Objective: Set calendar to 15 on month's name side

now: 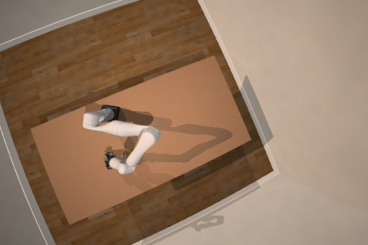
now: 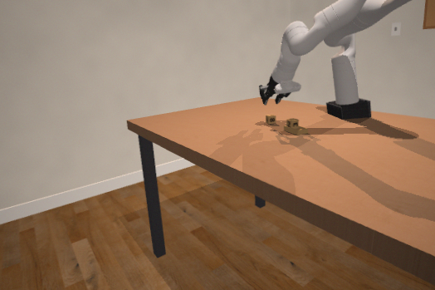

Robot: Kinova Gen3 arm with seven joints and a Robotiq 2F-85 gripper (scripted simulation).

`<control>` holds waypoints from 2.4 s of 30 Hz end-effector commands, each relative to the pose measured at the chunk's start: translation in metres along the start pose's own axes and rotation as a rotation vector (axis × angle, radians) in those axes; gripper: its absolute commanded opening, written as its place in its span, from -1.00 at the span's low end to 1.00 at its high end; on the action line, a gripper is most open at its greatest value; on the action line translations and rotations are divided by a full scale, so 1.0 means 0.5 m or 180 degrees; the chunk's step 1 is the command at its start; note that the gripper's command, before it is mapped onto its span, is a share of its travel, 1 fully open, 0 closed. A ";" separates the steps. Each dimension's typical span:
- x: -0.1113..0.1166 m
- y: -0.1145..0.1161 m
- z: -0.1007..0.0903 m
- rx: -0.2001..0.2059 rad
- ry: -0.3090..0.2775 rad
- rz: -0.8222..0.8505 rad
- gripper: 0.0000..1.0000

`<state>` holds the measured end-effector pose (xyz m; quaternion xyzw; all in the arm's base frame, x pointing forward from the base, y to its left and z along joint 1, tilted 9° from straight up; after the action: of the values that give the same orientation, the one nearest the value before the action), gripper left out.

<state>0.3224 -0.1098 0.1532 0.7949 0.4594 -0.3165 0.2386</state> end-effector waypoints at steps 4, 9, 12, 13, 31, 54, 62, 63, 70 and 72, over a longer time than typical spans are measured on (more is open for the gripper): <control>0.001 0.000 0.001 -0.0002 0.0002 0.0001 -0.03; 0.005 0.001 0.004 -0.0002 0.0002 0.0001 -0.03; 0.006 0.001 0.006 -0.0002 0.0002 0.0001 -0.03; 0.007 0.001 0.007 -0.0002 0.0002 0.0001 -0.03; 0.041 0.005 0.041 -0.0002 0.0002 0.0001 -0.03; 0.091 0.010 0.091 -0.0002 0.0002 0.0001 -0.03; 0.096 0.011 0.097 -0.0002 0.0002 0.0001 -0.03; 0.097 0.011 0.097 -0.0002 0.0002 0.0001 -0.03; 0.098 0.011 0.098 -0.0002 0.0002 0.0002 -0.03; 0.098 0.011 0.098 -0.0002 0.0002 0.0002 -0.03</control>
<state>0.3316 -0.1168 0.0842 0.7948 0.4595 -0.3165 0.2386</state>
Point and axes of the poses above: the point where the finger pads meet when closed, its own z axis out along the fingers, its own y axis across the jaws, x = y × z, the point moved 9 cm from there along -z, back along the fingers, and after that the axes turned 6 degrees about -z, right-handed, at the moved point
